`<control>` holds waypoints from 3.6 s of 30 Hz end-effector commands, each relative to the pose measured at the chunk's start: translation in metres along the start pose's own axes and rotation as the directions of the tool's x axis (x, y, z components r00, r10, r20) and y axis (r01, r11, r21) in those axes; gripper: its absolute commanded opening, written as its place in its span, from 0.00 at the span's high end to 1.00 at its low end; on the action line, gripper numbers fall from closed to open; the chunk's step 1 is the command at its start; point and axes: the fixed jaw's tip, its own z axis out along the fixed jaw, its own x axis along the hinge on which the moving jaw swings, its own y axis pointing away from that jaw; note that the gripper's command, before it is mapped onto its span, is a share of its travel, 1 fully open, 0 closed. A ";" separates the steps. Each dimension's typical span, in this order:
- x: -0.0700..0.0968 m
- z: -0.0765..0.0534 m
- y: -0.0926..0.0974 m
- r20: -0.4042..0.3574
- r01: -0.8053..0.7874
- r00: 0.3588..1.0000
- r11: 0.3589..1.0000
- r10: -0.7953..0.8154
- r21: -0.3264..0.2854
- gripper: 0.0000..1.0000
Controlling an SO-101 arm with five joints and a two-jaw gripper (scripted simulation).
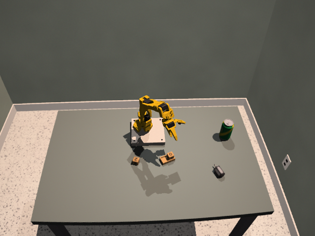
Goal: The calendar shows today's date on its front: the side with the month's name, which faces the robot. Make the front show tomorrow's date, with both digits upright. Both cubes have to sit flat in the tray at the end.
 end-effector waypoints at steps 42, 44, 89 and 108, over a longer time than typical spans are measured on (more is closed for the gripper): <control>0.072 0.001 -0.008 -0.049 -0.836 0.528 0.529 0.848 0.146 0.65; 0.080 0.001 -0.007 -0.043 -0.883 0.439 0.440 0.897 0.163 0.65; 0.163 -0.006 0.013 0.184 -0.765 -0.556 -0.585 0.811 0.270 0.65; 0.166 0.059 0.054 -0.157 -0.746 -0.645 -0.572 0.747 0.341 0.65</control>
